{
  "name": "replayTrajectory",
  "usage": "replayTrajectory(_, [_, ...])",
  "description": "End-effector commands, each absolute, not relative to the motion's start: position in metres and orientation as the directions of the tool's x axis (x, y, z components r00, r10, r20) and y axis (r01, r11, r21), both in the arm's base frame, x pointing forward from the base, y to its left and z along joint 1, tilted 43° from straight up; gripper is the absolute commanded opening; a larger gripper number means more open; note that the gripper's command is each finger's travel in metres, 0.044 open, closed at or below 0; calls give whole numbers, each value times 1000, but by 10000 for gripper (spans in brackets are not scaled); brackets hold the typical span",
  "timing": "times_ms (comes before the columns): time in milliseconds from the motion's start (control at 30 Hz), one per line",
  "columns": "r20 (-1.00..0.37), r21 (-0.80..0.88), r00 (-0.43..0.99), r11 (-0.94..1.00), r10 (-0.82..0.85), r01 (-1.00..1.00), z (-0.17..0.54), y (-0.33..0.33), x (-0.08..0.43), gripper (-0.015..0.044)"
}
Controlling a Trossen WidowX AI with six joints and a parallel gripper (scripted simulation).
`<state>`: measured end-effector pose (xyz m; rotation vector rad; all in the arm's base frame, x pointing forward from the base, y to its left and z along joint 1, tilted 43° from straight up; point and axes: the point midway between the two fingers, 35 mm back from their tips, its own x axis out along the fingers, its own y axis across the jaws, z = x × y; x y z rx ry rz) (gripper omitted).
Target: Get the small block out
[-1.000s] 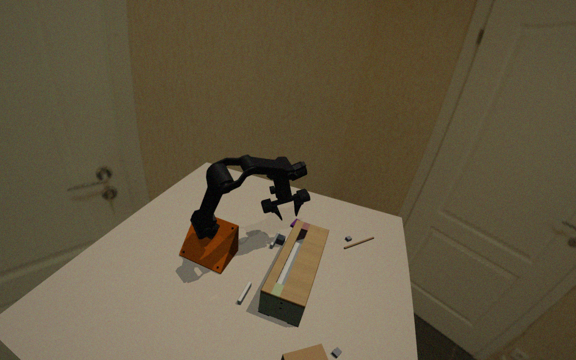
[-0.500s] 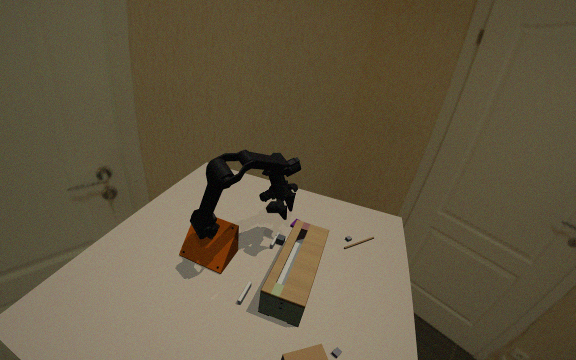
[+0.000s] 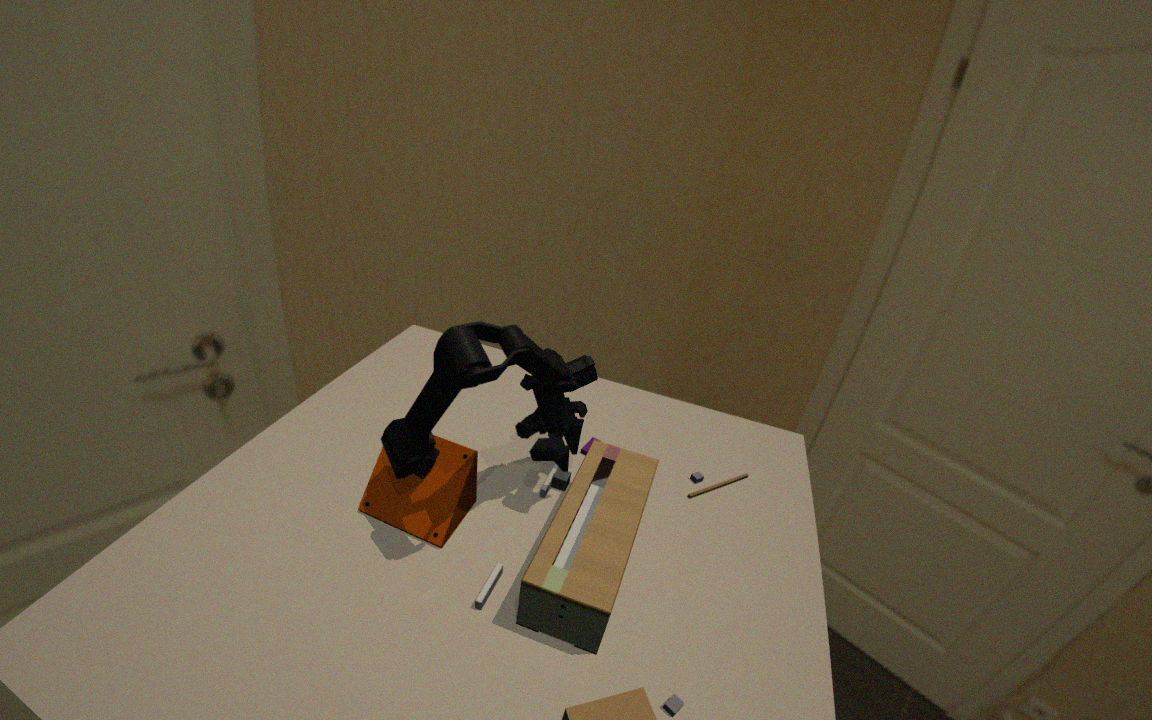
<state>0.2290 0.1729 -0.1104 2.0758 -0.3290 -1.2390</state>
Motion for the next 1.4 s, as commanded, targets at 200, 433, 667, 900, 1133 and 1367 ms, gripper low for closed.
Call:
replayTrajectory(200, [-671,671,523,-731,-526,126,-122,162,232,285])
replayTrajectory(433, [-671,671,523,-731,-525,126,-131,155,234,285])
replayTrajectory(667, [-671,671,523,-731,-526,126,-140,147,236,285])
replayTrajectory(900, [-670,671,523,-730,-526,126,-148,140,237,285])
replayTrajectory(1133, [-669,672,524,-730,-527,125,-156,132,238,285])
replayTrajectory(1367, [-669,673,524,-729,-528,125,-160,127,238,259])
